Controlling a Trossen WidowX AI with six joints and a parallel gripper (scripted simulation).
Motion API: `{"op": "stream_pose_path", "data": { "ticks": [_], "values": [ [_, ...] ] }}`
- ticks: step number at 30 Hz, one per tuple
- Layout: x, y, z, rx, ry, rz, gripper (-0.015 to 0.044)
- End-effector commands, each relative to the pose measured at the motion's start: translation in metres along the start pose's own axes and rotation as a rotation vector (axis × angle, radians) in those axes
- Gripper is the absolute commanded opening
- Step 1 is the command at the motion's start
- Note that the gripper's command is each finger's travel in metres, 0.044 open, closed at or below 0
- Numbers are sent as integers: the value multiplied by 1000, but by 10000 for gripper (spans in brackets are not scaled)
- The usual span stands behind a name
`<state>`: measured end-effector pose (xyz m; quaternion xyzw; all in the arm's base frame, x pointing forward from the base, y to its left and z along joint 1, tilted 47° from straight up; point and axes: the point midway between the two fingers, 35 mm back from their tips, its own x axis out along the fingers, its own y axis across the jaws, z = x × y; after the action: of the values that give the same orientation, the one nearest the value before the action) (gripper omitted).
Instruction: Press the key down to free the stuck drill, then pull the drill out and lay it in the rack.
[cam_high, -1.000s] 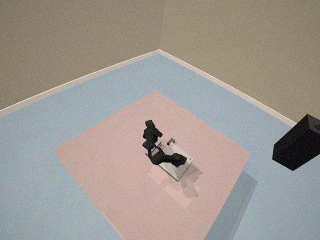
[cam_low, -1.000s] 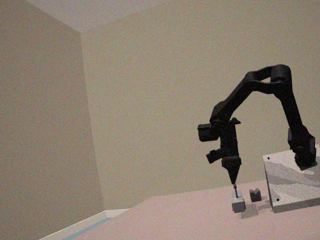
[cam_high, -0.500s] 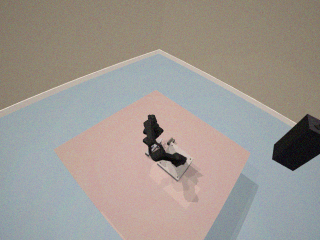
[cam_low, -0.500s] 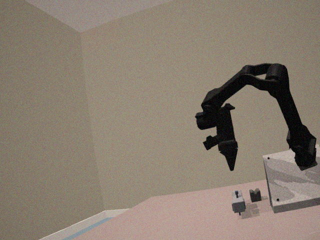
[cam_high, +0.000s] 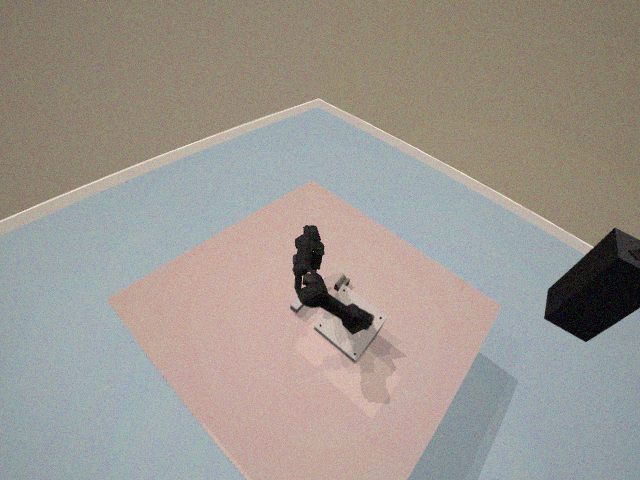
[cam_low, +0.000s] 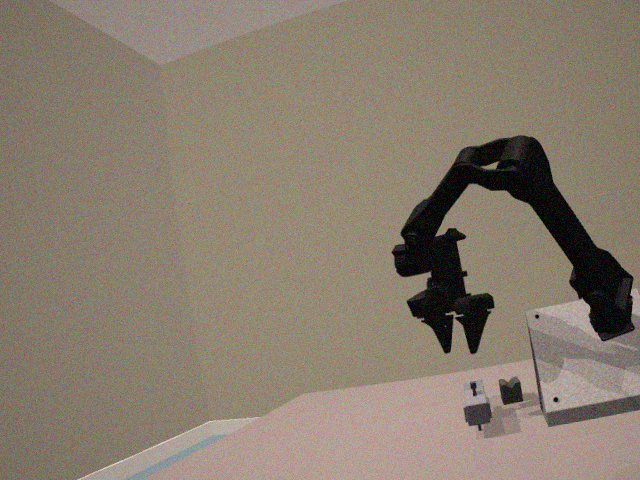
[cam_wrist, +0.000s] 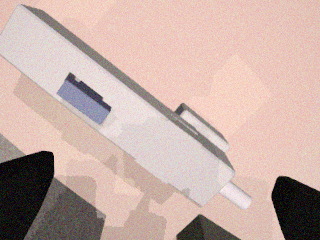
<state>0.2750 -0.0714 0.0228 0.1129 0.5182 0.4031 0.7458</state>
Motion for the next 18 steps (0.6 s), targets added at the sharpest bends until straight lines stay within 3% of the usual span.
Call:
{"op": "stream_pose_path", "data": {
  "ticks": [1,11,18],
  "values": [
    [34,-51,-35,-573,8,-4,440],
    [64,-81,-66,-1009,10,0,440],
    [65,-81,-67,-1022,10,0,440]
  ]
}}
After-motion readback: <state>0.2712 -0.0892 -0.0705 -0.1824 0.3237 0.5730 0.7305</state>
